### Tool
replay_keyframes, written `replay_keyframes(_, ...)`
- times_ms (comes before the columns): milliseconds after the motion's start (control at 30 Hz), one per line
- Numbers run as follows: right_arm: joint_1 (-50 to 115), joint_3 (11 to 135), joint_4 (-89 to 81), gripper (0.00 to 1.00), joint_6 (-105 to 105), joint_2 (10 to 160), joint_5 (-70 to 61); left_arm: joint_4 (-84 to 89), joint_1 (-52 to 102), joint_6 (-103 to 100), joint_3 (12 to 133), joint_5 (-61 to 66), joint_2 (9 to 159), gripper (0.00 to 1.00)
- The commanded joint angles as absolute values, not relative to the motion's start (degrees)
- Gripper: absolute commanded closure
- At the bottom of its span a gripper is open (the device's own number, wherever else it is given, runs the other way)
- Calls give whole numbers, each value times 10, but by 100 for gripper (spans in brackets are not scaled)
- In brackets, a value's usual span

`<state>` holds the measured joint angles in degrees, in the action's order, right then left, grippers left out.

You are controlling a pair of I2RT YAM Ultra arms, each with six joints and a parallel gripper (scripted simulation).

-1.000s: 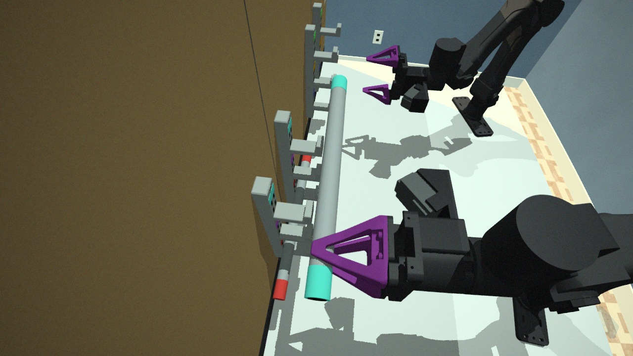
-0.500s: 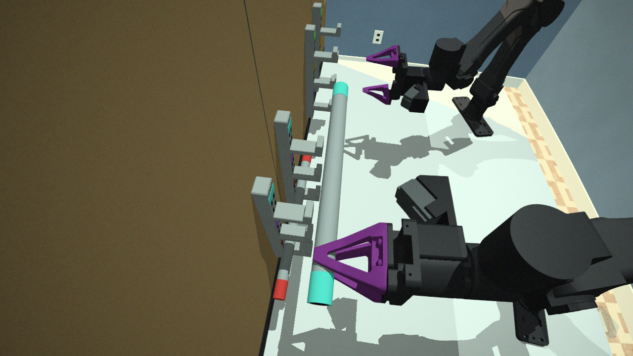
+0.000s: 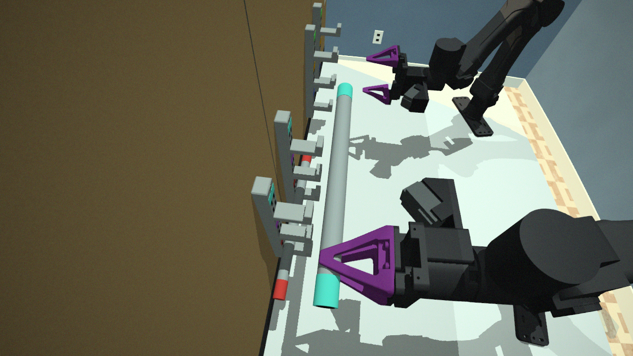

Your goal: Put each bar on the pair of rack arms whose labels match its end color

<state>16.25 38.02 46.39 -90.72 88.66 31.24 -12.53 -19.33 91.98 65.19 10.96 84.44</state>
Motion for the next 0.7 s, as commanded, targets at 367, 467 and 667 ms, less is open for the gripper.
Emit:
replay_keyframes(367, 157, 381, 485, 0, -902, 867, 310, -158, -197, 901, 663, 114, 821, 100)
replay_keyframes(467, 157, 381, 485, 0, -902, 867, 310, -158, -196, 901, 664, 113, 821, 100)
replay_keyframes(667, 157, 381, 485, 0, -902, 867, 310, -157, -195, 901, 667, 112, 823, 100)
